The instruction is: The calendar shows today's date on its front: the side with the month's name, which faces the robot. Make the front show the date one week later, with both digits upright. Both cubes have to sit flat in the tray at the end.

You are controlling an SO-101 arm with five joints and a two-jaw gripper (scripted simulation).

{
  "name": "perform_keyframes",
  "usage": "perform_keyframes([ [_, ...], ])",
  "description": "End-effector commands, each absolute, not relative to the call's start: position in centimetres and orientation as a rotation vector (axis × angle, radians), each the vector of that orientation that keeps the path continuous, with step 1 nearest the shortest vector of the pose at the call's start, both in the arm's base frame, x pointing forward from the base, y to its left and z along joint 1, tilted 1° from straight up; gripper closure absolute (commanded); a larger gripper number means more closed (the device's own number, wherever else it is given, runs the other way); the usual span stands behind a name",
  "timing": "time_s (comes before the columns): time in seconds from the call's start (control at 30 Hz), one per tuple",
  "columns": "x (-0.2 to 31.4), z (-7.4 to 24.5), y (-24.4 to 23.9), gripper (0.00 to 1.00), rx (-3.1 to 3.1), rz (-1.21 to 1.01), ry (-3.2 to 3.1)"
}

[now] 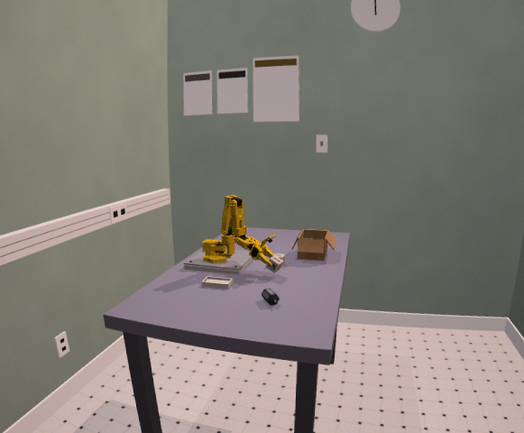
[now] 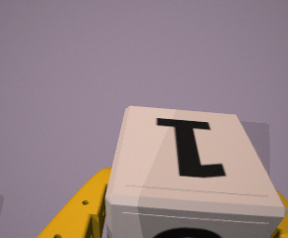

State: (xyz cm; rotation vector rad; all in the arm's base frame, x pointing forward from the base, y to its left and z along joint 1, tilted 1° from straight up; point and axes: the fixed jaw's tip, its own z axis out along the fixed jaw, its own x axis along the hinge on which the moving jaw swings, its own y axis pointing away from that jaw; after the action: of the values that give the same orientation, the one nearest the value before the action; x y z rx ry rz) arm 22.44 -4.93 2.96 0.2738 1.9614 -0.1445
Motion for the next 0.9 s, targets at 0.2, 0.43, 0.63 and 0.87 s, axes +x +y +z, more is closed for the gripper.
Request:
perform_keyframes([
  [0.2, 22.5, 2.7, -5.1, 1.0, 0.27, -0.156, 1.951],
  [0.43, 22.5, 2.5, -5.1, 1.0, 0.27, -0.156, 1.951],
  [0.63, 22.5, 2.4, -5.1, 1.0, 0.27, -0.156, 1.951],
  [0.87, 22.5, 2.0, -5.1, 1.0, 0.269, -0.156, 1.951],
])
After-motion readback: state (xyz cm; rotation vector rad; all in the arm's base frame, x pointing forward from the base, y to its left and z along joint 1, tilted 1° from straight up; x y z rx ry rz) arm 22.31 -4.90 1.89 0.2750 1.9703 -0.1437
